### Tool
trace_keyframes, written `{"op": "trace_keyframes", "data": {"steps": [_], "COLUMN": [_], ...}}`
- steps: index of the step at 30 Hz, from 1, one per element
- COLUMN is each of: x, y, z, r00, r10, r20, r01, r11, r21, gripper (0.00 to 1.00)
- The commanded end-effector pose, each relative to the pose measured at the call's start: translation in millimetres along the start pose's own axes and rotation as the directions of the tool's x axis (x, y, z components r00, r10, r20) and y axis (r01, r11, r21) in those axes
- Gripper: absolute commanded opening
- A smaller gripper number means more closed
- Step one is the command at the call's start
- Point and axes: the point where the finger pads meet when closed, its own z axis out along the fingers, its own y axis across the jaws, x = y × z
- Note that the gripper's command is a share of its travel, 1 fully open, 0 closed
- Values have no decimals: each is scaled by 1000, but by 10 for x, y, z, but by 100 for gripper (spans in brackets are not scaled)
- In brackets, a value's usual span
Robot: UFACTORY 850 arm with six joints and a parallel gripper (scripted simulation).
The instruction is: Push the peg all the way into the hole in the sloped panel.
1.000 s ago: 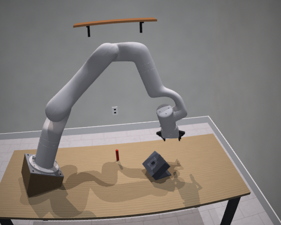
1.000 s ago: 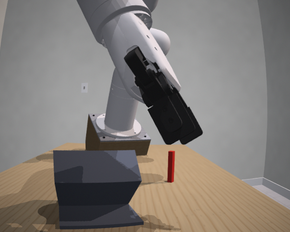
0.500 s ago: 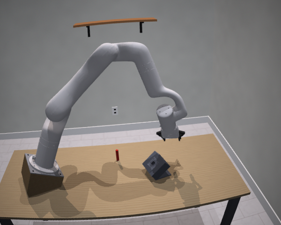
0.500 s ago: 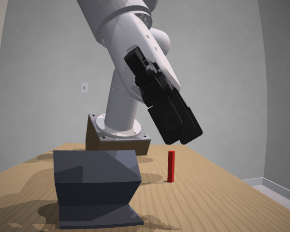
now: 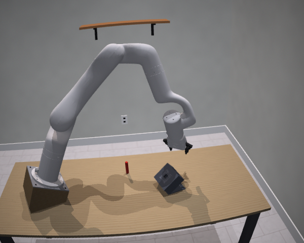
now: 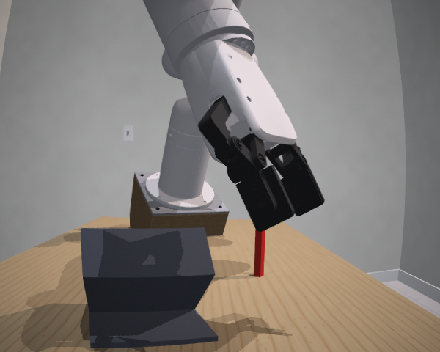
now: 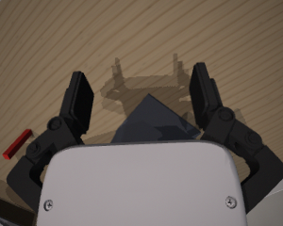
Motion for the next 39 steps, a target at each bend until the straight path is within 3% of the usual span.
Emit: {"op": "trace_keyframes", "data": {"steps": [1,18,39], "x": [-11,-172,-447], "y": [-77,-620,-1287], "z": [3,24,-33], "r00": [999,926,702], "r10": [50,362,691], "r20": [13,103,172], "r01": [-50,-362,-678], "r11": [999,932,722], "r21": [0,-26,-139], "gripper": [100,100,100]}}
